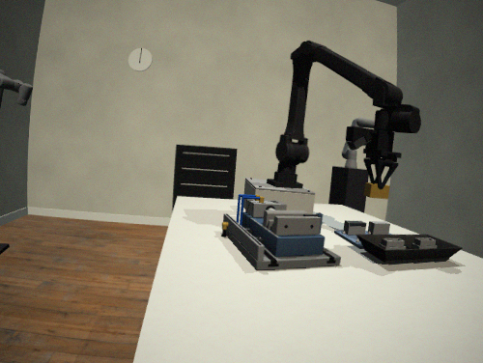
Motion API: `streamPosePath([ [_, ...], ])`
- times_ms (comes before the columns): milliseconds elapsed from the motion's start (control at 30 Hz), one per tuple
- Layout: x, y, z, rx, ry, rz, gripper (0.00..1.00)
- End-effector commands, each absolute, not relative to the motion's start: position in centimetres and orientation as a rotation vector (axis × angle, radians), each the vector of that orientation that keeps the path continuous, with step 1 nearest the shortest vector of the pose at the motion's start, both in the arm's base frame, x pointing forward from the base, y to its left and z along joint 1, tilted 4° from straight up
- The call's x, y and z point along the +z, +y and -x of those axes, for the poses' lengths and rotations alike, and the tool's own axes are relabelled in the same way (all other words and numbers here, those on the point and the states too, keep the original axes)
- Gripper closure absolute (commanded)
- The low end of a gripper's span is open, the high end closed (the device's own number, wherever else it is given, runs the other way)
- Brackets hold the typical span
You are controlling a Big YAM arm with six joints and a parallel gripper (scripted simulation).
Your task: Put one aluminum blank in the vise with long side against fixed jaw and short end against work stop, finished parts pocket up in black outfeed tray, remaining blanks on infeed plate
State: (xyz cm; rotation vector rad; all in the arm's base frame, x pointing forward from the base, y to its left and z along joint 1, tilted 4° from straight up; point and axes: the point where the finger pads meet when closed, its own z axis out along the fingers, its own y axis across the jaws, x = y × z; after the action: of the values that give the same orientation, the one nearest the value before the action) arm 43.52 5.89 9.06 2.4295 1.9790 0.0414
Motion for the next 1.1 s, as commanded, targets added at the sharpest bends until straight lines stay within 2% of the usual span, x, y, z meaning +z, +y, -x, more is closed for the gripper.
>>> streamPosePath([
  [0, 13.4, 6.7, -46.7, 0.18, 1.937, -2.385, 1.0],
  [1067, 11.1, 6.8, -47.2, 0.177, 1.939, -2.385, 1.0],
])
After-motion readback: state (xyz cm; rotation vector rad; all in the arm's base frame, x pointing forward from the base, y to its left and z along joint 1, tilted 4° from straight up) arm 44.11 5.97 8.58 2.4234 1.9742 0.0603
